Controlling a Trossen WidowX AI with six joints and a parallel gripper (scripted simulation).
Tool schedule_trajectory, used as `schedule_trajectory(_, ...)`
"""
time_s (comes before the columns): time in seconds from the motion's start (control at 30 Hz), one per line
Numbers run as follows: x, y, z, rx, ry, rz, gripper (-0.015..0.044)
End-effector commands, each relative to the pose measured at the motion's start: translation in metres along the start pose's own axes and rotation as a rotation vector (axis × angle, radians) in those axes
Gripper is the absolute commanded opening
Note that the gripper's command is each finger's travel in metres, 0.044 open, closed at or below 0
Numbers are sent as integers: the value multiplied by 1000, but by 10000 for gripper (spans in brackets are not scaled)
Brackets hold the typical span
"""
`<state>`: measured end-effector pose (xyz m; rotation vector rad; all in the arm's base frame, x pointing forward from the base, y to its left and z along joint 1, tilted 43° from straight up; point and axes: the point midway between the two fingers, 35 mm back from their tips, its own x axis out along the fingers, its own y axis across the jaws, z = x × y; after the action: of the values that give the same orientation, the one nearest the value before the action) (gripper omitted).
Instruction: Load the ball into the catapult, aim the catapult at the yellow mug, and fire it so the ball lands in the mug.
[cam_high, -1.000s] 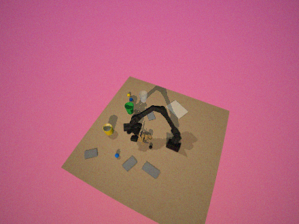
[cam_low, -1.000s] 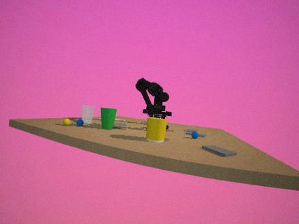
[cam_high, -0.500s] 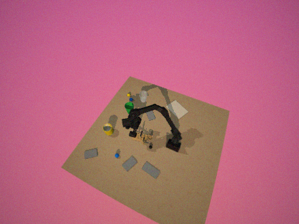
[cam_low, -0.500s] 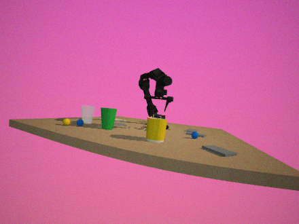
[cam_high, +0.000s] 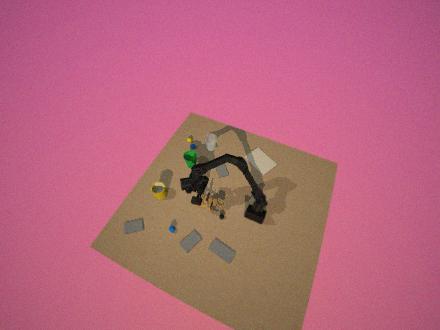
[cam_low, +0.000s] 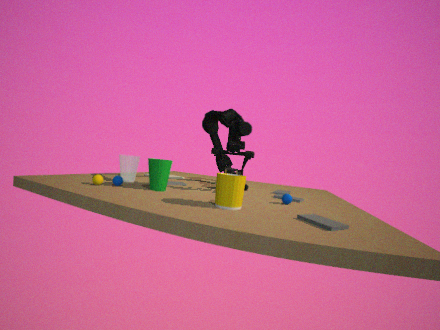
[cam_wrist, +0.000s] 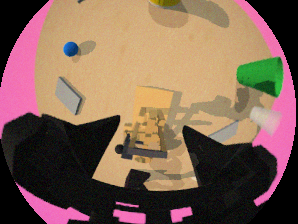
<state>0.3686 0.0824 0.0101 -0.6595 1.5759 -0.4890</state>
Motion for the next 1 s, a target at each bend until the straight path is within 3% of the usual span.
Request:
schedule_trajectory(0.0,9,0,-1,-7,-2,-4,440)
schedule_trajectory(0.97,54,-1,-1,-6,-2,-6,440)
